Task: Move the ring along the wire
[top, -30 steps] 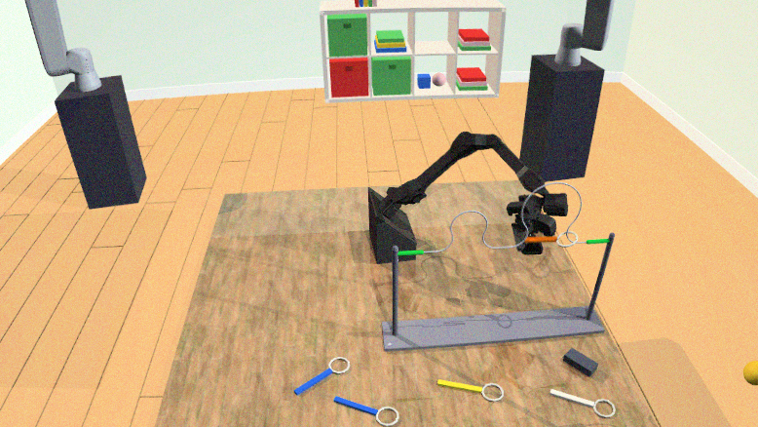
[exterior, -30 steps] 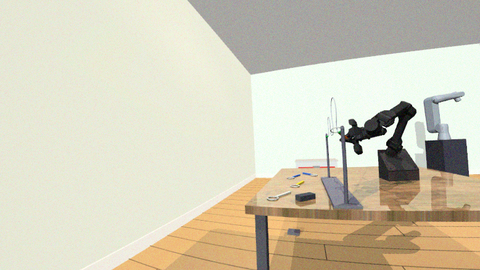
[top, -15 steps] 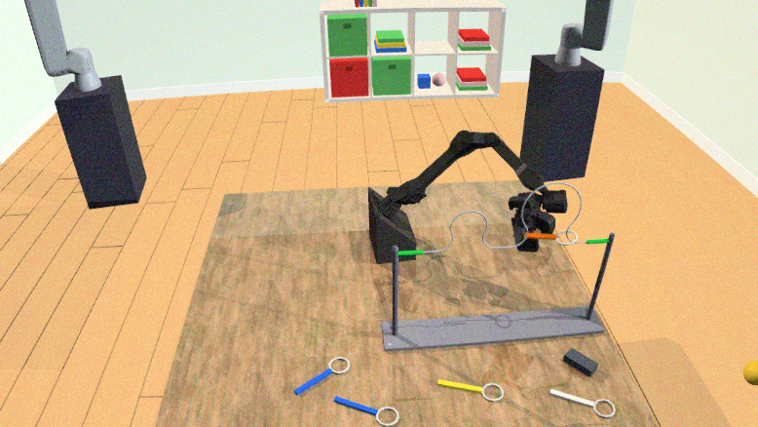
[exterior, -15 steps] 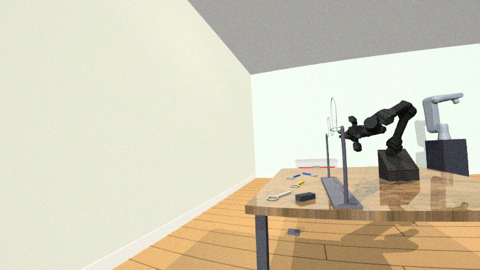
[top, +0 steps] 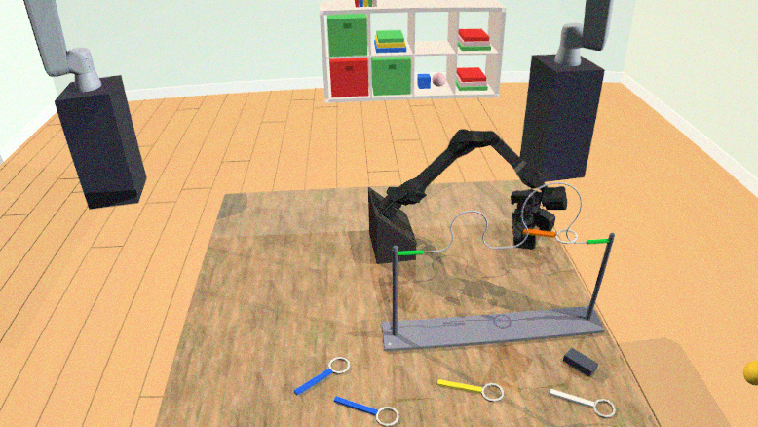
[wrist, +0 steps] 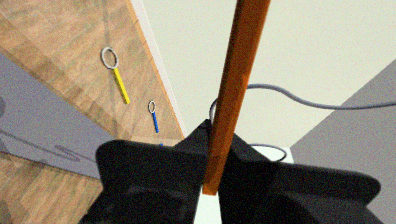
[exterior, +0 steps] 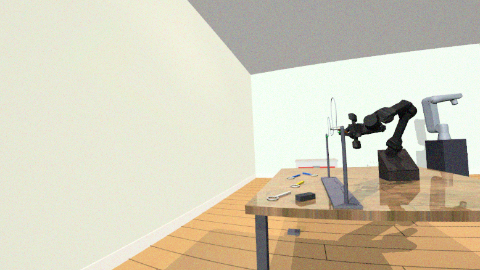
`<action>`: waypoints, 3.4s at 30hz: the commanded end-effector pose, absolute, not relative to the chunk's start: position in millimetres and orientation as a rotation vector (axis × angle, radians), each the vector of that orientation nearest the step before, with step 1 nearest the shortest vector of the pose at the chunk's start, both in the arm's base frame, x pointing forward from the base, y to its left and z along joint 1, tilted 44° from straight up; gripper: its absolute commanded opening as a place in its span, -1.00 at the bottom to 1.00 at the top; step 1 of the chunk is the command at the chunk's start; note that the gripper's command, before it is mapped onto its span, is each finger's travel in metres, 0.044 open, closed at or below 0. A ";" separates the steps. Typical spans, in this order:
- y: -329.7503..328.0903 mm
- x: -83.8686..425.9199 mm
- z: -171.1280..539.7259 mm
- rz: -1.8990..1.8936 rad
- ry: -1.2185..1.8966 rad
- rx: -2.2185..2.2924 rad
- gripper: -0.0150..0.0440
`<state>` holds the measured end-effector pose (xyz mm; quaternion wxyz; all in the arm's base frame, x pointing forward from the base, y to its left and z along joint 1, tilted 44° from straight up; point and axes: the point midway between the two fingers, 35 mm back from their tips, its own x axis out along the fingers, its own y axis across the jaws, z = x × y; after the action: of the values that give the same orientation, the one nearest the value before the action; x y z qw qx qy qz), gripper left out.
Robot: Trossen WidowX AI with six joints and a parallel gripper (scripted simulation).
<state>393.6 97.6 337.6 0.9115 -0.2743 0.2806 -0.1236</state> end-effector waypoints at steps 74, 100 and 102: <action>58.8 388.8 376.2 -0.309 0.580 -0.867 -1.00; 52.1 388.4 386.0 -0.312 0.586 -0.937 -1.00; 51.5 388.4 386.9 -0.313 0.587 -0.943 -1.00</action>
<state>390.3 55.0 379.9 0.8390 -0.4439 0.2811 -0.1415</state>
